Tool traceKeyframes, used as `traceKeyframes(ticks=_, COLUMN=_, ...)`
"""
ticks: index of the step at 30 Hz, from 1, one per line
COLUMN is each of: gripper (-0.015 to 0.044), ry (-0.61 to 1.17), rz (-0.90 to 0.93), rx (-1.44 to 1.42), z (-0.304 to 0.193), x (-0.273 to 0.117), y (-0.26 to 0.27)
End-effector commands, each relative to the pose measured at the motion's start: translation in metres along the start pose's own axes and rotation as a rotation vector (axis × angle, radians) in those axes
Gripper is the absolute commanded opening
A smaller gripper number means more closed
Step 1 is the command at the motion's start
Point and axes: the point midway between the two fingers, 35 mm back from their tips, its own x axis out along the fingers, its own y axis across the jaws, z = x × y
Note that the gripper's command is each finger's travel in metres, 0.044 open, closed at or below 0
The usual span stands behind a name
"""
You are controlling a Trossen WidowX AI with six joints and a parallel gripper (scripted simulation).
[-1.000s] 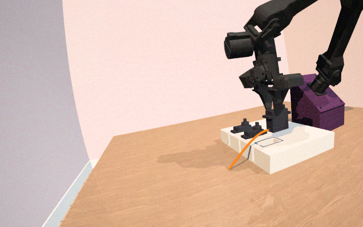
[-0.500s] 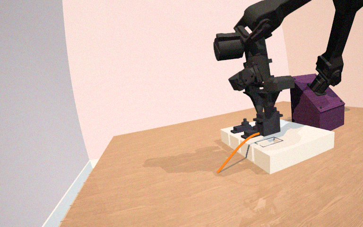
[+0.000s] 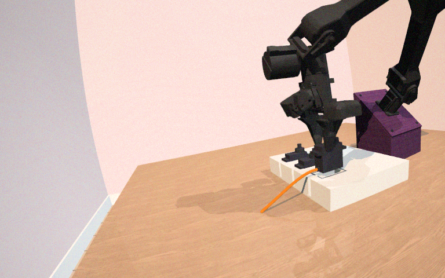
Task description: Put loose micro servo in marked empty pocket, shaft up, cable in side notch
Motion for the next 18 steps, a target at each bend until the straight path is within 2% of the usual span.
traceKeyframes(ticks=1, gripper=0.0000, ry=-0.006, rz=0.005, rx=0.009, z=0.001, x=-0.001, y=-0.001)
traceKeyframes(ticks=18, gripper=0.0000, ry=-0.006, rz=0.006, rx=0.009, z=0.001, x=0.013, y=-0.001)
